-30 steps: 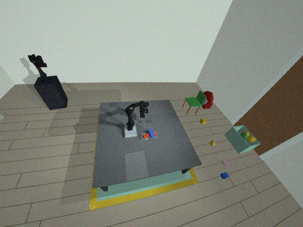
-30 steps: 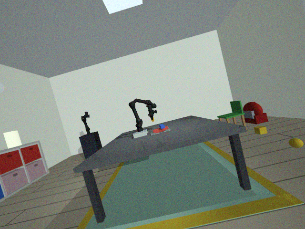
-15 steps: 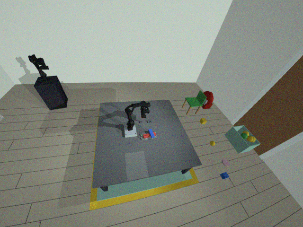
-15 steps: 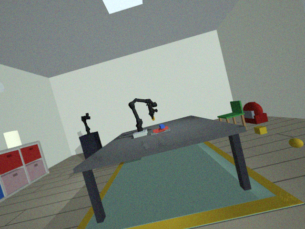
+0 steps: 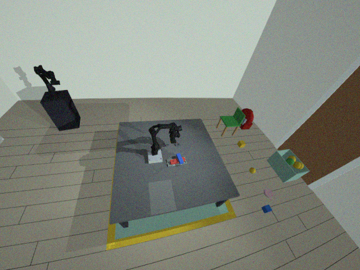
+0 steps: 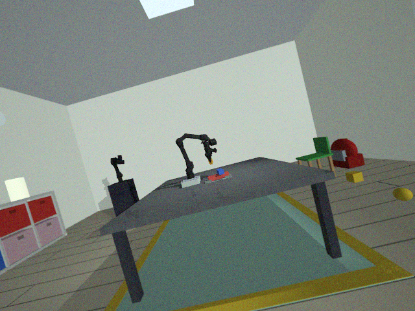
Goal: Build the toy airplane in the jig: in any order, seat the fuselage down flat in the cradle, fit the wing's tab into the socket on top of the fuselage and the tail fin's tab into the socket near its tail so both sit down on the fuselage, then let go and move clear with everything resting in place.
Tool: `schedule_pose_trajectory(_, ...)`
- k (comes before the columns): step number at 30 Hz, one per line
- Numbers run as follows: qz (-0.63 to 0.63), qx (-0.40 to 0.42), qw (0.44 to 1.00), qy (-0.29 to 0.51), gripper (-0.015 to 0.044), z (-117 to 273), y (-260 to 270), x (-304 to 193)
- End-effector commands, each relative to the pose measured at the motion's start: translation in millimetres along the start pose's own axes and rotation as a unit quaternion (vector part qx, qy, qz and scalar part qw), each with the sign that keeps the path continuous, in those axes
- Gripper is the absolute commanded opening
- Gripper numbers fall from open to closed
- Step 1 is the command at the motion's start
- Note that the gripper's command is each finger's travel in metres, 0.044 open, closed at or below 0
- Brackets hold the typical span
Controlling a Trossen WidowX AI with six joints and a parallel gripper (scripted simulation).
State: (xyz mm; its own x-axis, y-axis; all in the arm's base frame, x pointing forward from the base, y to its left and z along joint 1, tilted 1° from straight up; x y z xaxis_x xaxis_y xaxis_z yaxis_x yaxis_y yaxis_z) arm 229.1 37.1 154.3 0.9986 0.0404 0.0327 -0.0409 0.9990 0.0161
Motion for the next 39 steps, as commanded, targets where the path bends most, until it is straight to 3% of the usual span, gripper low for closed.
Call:
schedule_pose_trajectory(1,0.007,0.001,1.000,-0.001,0.0000,-2.3,-11.0,2.2)
schedule_pose_trajectory(39,0.051,-0.004,0.999,0.001,0.0000,-23.8,-130.8,-13.9)
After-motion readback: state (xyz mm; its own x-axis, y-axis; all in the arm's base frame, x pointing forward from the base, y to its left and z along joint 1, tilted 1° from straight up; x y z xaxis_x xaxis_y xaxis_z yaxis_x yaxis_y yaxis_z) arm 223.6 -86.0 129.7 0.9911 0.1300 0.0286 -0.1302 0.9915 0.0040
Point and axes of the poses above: the point midway between the two fingers, 35 mm back from their tips, its own z axis back along the fingers, its own y axis across the jaws, x = y × z, the point moved 2 cm from there along z, back along the fingers, and after that the axes turned 15 degrees about z, right-handed, at the moved point
